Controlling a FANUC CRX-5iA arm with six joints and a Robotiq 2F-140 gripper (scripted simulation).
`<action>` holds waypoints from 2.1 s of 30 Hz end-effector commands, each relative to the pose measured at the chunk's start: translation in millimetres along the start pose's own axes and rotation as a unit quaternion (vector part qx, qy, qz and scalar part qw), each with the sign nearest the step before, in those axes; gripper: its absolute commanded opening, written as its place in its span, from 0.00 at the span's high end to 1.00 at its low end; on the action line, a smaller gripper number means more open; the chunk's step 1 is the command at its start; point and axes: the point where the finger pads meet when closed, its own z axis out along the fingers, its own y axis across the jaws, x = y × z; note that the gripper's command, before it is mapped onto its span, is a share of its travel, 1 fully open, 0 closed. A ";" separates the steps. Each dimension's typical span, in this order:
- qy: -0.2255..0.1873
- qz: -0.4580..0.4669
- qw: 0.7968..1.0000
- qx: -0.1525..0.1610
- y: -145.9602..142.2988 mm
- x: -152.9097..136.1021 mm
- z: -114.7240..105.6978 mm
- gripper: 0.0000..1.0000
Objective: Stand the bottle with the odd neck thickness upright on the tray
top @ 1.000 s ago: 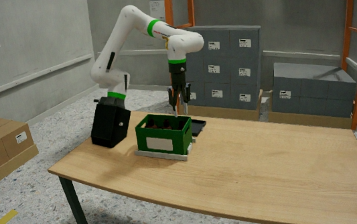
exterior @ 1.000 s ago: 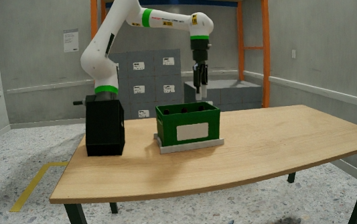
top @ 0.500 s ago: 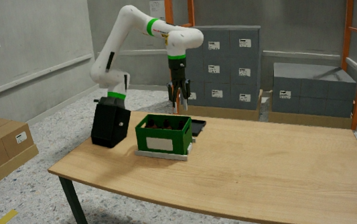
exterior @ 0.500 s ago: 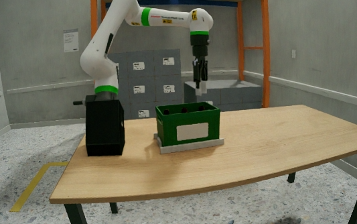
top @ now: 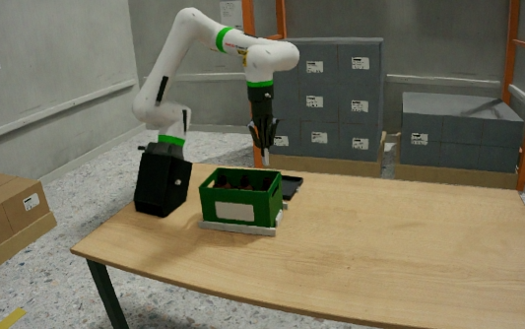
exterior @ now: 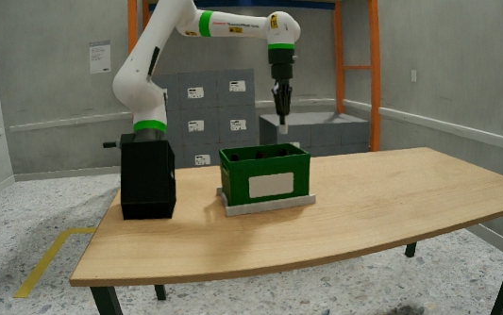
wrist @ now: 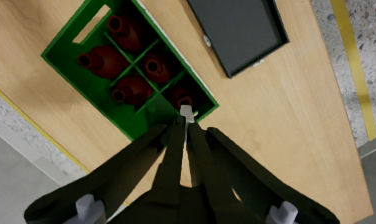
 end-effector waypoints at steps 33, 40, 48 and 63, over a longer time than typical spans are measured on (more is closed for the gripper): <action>-0.003 0.001 1.000 0.002 -129.2 33.7 -4.7 0.90; -0.001 0.000 1.000 0.000 -185.5 64.2 -0.8 0.90; -0.001 0.000 1.000 0.000 -186.6 64.9 -0.6 0.56; -0.001 0.000 1.000 0.000 -186.6 64.9 -0.6 0.56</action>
